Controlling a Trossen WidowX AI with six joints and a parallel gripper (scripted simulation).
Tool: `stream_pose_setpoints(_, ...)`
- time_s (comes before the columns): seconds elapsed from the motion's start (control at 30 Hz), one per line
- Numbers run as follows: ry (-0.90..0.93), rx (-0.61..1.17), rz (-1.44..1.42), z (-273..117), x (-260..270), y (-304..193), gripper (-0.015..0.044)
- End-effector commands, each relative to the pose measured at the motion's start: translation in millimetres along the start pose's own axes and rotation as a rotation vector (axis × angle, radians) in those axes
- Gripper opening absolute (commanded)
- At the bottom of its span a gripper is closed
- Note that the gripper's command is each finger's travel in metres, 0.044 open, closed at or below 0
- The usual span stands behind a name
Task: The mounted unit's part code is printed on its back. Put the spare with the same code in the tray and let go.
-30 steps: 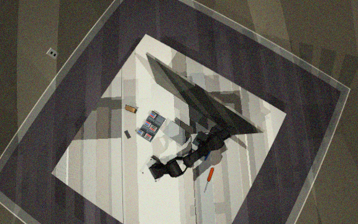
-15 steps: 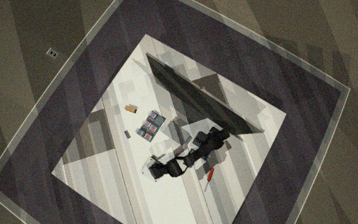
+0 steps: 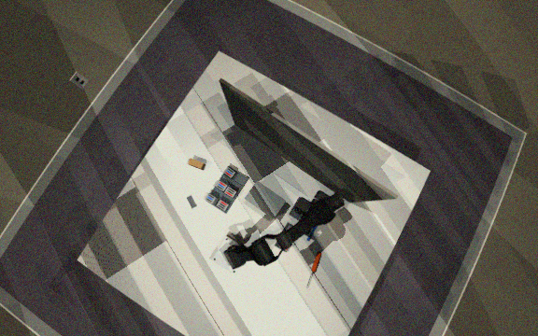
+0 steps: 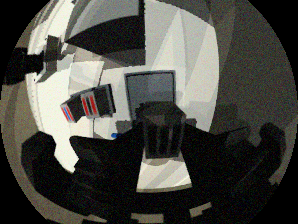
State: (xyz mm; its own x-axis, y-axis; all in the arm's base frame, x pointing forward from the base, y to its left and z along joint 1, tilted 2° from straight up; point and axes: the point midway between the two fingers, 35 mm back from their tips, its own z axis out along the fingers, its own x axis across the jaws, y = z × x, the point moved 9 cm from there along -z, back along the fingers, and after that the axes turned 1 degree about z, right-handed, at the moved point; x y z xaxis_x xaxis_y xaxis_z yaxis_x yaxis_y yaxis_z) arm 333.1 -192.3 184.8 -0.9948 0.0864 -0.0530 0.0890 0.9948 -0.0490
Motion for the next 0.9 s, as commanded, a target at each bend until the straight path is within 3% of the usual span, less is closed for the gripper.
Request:
stream_pose_setpoints(0.0, -0.002, -0.005, -0.004, 4, 0, 0, 0.0)
stream_pose_setpoints(0.87, -0.001, -0.005, -0.004, 24, 2, 1, 0.0)
